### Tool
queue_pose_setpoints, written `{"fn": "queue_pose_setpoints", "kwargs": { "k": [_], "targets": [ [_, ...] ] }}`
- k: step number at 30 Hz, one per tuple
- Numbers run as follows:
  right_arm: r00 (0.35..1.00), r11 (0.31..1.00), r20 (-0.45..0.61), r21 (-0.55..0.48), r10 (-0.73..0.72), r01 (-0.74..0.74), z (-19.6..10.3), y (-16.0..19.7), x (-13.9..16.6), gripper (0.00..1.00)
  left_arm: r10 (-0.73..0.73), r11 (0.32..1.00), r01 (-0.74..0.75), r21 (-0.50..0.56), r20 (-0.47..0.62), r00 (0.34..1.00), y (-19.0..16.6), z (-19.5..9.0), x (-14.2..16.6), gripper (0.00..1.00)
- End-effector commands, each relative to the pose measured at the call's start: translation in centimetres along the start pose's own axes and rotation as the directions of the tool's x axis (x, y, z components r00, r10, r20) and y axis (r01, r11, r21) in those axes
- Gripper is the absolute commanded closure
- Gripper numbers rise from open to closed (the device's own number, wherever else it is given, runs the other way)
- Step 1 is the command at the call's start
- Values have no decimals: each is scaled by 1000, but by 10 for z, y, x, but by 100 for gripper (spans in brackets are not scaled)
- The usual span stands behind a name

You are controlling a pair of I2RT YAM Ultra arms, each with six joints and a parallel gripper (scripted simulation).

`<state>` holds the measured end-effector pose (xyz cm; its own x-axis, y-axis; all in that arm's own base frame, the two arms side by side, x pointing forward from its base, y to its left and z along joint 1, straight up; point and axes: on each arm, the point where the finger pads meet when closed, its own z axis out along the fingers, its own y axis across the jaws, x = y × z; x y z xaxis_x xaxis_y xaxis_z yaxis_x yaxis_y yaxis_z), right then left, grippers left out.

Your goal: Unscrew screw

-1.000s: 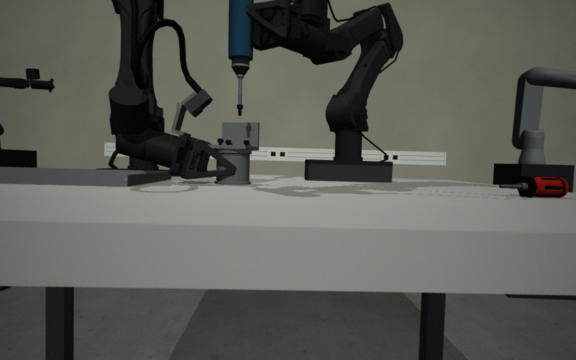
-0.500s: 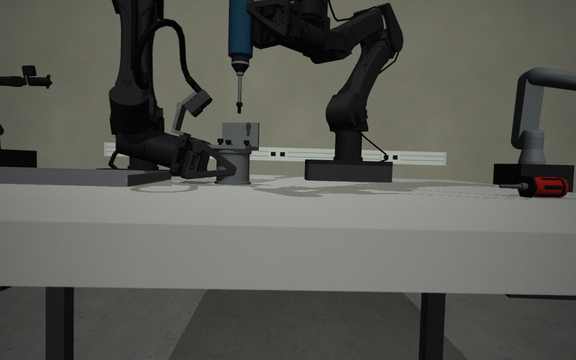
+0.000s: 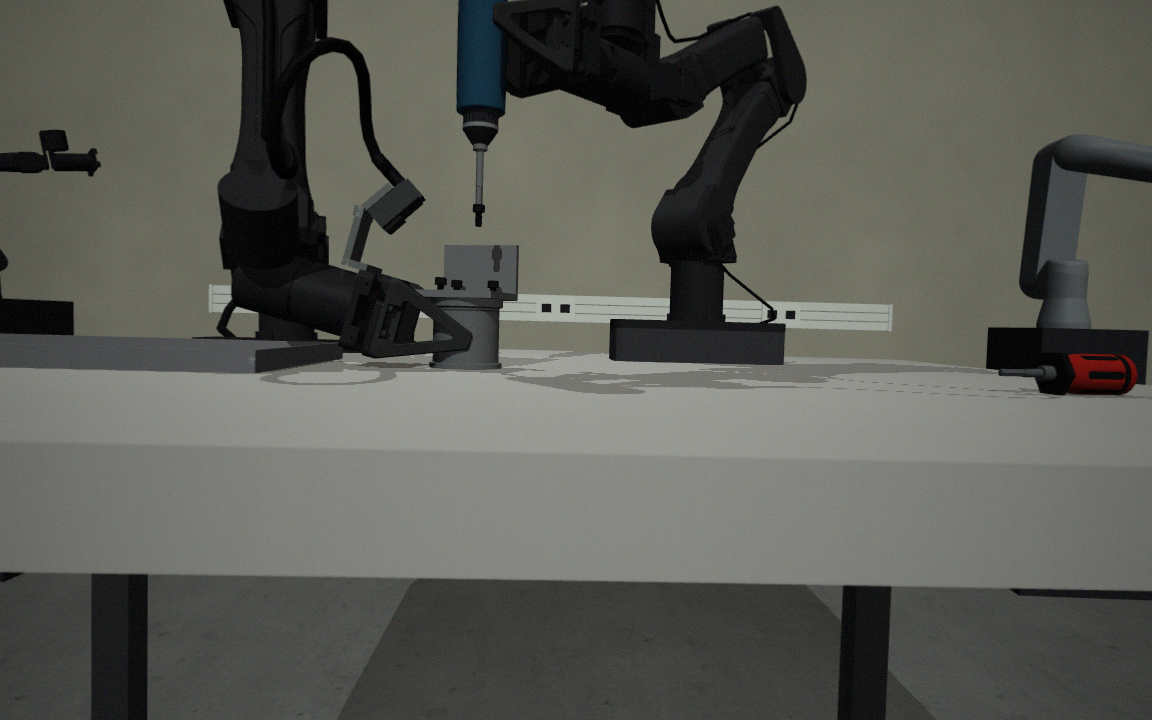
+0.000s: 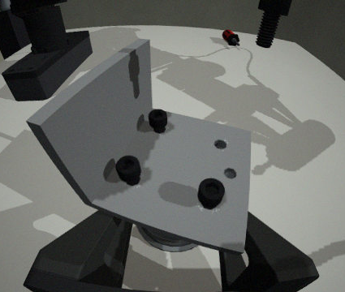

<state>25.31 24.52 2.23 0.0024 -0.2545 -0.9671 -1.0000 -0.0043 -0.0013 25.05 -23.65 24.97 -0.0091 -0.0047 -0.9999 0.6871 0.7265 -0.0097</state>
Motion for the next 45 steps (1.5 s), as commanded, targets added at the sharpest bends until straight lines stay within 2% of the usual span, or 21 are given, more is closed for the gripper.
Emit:
{"fn": "queue_pose_setpoints", "kwargs": {
  "k": [1, 28, 31, 32, 33, 37, 40, 43, 45],
  "targets": [
    [1000, 1000, 14, -20, -19, 19, 2, 4, -7, 41, 8, 1000, -7, -11, 161, 987, 2, 1, -58, 58],
    [1000, 1000, 14, -20, -19, 19, 2, 4, -7, 41, 8, 1000, -6, -12, 180, 984, 3, -28, -64, 58],
    [1000, 1000, 14, -20, -19, 19, 2, 4, -7, 41, 8, 1000, -7, -12, 148, 989, 3, -31, -48, 58],
    [1000, 1000, 14, -20, -19, 19, 2, 4, -7, 41, 8, 1000, -7, -12, 150, 989, 3, -32, -48, 58],
    [1000, 1000, 14, -20, -19, 19, 2, 4, -7, 41, 9, 1000, -7, -12, 177, 984, 3, -33, -62, 58],
    [1000, 1000, 14, -20, -19, 19, 2, 4, -7, 41, 8, 1000, -7, -12, 179, 984, 3, -33, -64, 58],
    [1000, 1000, 14, -20, -19, 19, 2, 4, -7, 41, 8, 1000, -7, -12, 156, 988, 3, -36, -52, 58],
    [1000, 1000, 14, -20, -19, 19, 2, 4, -7, 41, 9, 1000, -7, -12, 173, 985, 3, -41, -60, 58],
    [1000, 1000, 14, -20, -19, 19, 2, 4, -7, 41, 9, 1000, -7, -12, 160, 987, 3, -43, -54, 58]
  ]
}}
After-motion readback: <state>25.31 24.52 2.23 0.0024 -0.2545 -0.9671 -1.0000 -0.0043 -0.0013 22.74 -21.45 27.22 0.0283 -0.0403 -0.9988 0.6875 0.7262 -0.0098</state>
